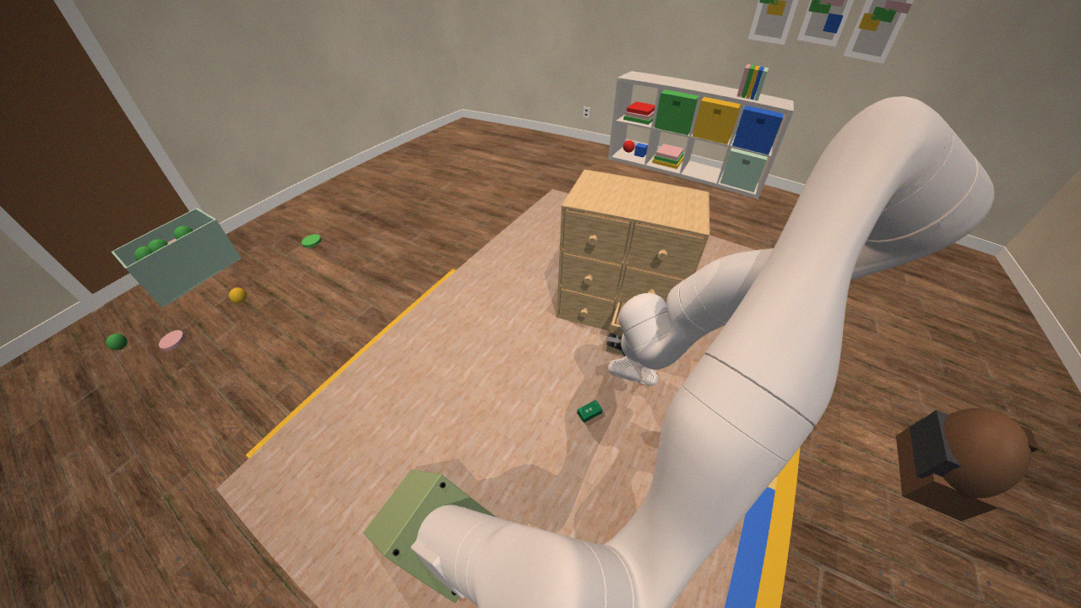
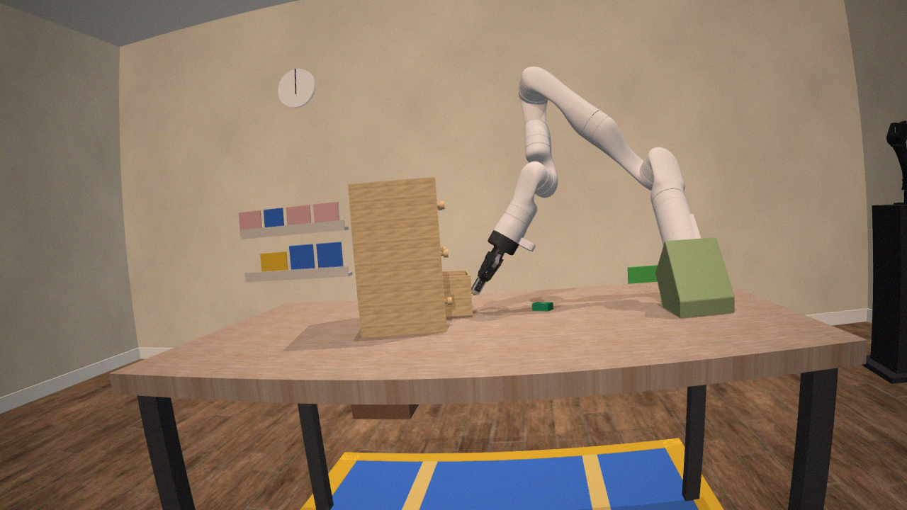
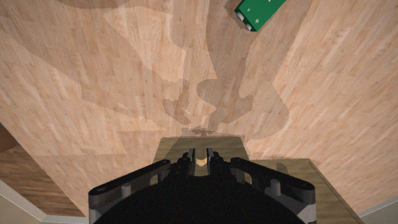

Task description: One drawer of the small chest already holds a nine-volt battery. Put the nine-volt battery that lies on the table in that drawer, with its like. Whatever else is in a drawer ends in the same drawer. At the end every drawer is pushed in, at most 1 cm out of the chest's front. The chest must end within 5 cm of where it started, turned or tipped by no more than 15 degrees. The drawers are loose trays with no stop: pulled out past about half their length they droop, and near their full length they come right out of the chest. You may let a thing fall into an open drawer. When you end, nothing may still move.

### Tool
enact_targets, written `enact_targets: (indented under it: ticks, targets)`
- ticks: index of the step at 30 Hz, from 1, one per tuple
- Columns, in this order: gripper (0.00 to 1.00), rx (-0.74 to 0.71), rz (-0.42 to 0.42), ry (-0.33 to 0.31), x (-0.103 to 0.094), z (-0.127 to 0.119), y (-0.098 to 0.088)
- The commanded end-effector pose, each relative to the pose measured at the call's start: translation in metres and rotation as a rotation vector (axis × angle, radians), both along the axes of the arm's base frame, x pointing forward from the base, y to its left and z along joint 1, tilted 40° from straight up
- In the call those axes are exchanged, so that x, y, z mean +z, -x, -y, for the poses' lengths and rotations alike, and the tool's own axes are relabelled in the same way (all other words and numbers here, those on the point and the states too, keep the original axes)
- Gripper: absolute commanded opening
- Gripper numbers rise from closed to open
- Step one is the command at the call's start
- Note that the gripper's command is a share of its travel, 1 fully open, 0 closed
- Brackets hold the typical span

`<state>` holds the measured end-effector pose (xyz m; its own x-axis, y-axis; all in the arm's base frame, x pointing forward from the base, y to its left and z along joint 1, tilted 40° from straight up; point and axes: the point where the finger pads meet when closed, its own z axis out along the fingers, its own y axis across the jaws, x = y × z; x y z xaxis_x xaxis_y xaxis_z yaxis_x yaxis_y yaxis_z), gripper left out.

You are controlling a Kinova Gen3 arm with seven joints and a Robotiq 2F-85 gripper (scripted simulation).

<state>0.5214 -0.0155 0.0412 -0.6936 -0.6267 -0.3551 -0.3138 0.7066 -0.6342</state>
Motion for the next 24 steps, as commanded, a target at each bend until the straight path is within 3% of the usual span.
enact_targets:
  ticks: [1,5,10,19,24]
  targets:
    - [0.17,-0.001,0.003,-0.006,0.000,-0.001,0.001]
    - [0.21,-0.001,0.003,-0.006,0.000,-0.001,0.001]
    - [0.33,-0.001,0.004,-0.006,0.000,-0.001,0.001]
    - [0.33,0.001,0.017,-0.003,0.004,0.000,0.002]
    - [0.33,0.001,0.018,-0.004,0.006,0.004,0.012]
